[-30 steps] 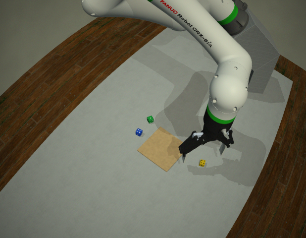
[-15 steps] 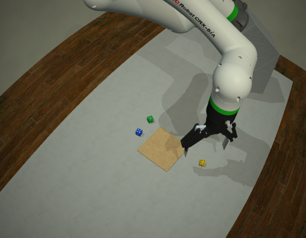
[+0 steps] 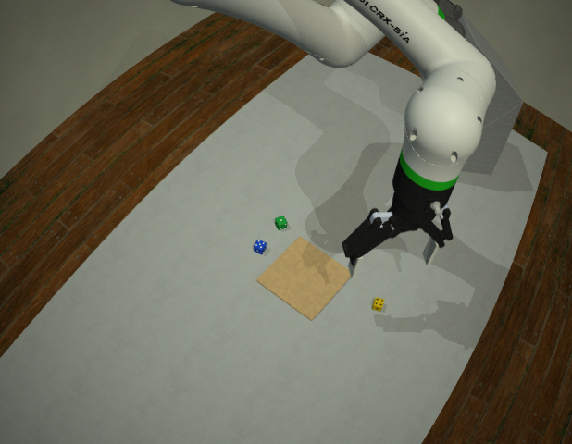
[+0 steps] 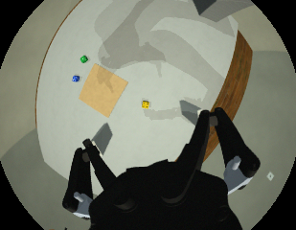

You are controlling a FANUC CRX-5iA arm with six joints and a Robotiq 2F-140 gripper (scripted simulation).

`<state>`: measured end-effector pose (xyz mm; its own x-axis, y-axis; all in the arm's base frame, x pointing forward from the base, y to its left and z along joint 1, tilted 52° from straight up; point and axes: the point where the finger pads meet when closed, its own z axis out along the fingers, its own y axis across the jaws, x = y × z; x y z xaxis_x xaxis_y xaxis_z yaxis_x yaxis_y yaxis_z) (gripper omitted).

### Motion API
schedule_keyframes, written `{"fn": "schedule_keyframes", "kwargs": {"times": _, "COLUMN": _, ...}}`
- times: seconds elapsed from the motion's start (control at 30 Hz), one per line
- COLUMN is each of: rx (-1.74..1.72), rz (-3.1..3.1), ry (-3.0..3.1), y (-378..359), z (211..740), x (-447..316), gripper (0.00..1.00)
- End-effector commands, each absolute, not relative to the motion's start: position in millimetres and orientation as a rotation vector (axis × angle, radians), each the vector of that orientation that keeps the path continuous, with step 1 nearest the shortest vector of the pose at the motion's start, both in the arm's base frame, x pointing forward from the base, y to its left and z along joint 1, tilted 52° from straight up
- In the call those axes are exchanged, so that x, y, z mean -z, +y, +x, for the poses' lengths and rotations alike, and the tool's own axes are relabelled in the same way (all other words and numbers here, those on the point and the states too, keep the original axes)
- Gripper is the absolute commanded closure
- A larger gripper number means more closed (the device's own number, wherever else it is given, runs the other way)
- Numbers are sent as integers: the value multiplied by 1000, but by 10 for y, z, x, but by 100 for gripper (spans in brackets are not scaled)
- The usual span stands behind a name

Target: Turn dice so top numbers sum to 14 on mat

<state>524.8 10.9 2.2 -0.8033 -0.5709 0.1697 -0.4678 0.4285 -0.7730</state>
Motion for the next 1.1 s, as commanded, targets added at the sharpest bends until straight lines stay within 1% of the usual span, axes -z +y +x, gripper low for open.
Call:
{"fn": "schedule_keyframes", "kwargs": {"times": 0.0, "rx": 1323, "rz": -933, "ry": 2553, "y": 113, "z": 5248, "x": -23, "gripper": 0}}
{"fn": "schedule_keyframes", "kwargs": {"times": 0.2, "rx": 1318, "rz": -916, "ry": 2556, "y": 81, "z": 5254, "x": -59, "gripper": 0}}
{"fn": "schedule_keyframes", "kwargs": {"times": 0.27, "rx": 1290, "rz": -825, "ry": 2569, "y": -97, "z": 5279, "x": -250, "gripper": 0}}
{"fn": "schedule_keyframes", "kwargs": {"times": 0.33, "rx": 1241, "rz": -651, "ry": 2582, "y": -455, "z": 5288, "x": -610, "gripper": 0}}
{"fn": "schedule_keyframes", "kwargs": {"times": 0.4, "rx": 1241, "rz": -651, "ry": 2582, "y": -455, "z": 5288, "x": -610, "gripper": 0}}
{"fn": "schedule_keyframes", "kwargs": {"times": 0.43, "rx": 1213, "rz": -544, "ry": 2582, "y": -683, "z": 5269, "x": -829, "gripper": 0}}
{"fn": "schedule_keyframes", "kwargs": {"times": 0.5, "rx": 1213, "rz": -544, "ry": 2582, "y": -683, "z": 5269, "x": -829, "gripper": 0}}
{"fn": "schedule_keyframes", "kwargs": {"times": 0.53, "rx": 1186, "rz": -435, "ry": 2577, "y": -925, "z": 5227, "x": -1053, "gripper": 0}}
{"fn": "schedule_keyframes", "kwargs": {"times": 0.67, "rx": 1186, "rz": -435, "ry": 2577, "y": -925, "z": 5227, "x": -1053, "gripper": 0}}
{"fn": "schedule_keyframes", "kwargs": {"times": 0.73, "rx": 1142, "rz": -237, "ry": 2552, "y": -1371, "z": 5095, "x": -1450, "gripper": 0}}
{"fn": "schedule_keyframes", "kwargs": {"times": 0.8, "rx": 1142, "rz": -237, "ry": 2552, "y": -1371, "z": 5095, "x": -1450, "gripper": 0}}
{"fn": "schedule_keyframes", "kwargs": {"times": 0.9, "rx": 1115, "rz": -108, "ry": 2526, "y": -1667, "z": 4965, "x": -1706, "gripper": 0}}
{"fn": "schedule_keyframes", "kwargs": {"times": 1.07, "rx": 1106, "rz": -60, "ry": 2513, "y": -1779, "z": 4908, "x": -1801, "gripper": 0}}
